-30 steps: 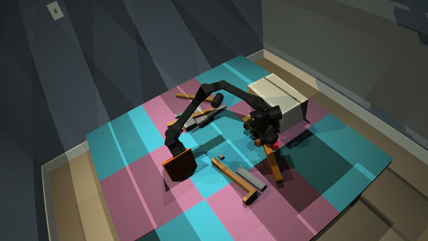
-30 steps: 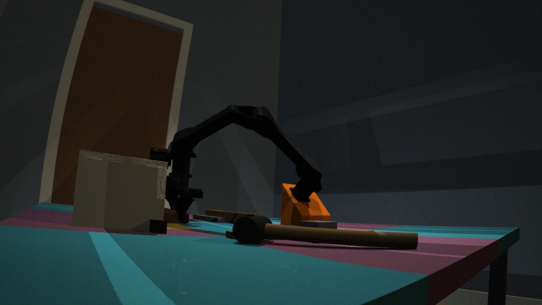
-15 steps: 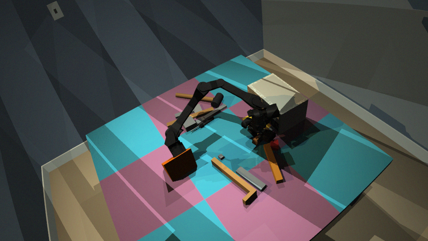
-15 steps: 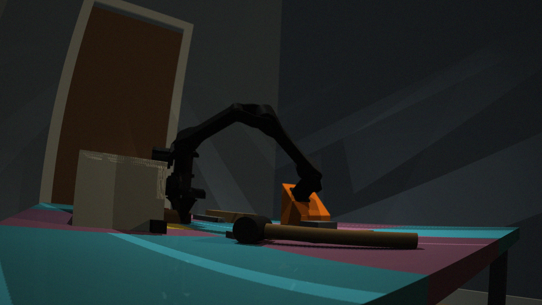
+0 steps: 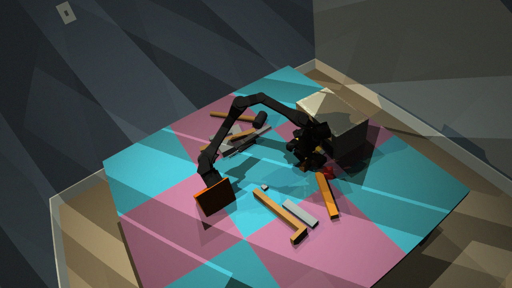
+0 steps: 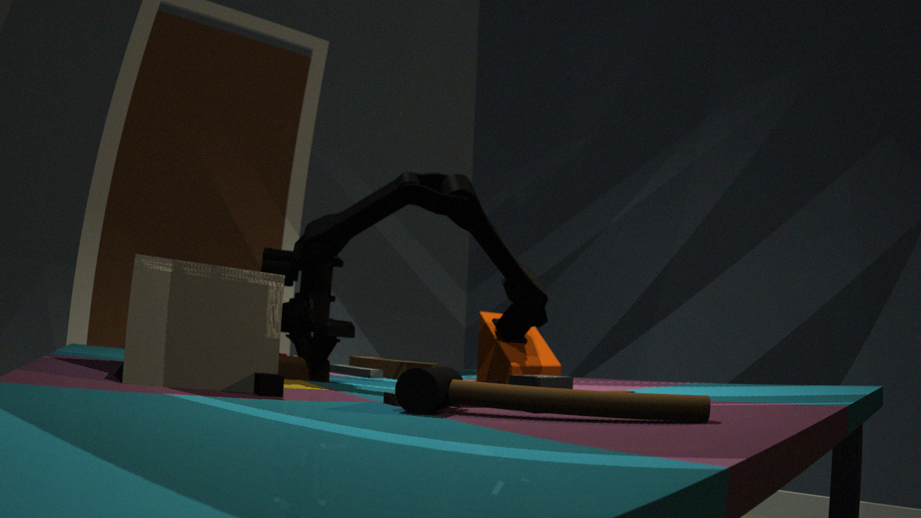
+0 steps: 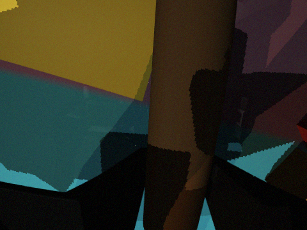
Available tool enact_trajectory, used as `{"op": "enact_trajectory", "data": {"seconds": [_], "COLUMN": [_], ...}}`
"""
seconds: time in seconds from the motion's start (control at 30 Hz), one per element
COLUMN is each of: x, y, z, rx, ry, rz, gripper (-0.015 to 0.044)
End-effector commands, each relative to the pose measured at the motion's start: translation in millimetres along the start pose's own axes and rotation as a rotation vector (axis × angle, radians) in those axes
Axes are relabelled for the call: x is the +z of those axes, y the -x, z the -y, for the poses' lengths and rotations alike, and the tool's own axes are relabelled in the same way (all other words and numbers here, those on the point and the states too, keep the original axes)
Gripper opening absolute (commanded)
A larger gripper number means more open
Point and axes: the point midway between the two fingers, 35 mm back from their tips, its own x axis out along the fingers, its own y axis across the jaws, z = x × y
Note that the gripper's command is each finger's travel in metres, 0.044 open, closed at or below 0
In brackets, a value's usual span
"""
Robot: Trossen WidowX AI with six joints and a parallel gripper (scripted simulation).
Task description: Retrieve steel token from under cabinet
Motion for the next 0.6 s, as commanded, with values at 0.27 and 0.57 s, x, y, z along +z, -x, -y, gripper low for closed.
{"op": "enact_trajectory", "data": {"seconds": [0.27, 0.57], "x": [1.9, 1.8], "y": [-1.1, -1.1], "z": [-16.5, -25.5], "rx": [0.009, 0.009], "ry": [0.009, 0.009], "rz": [0.003, 0.003], "gripper": [0.0, 0.0]}}
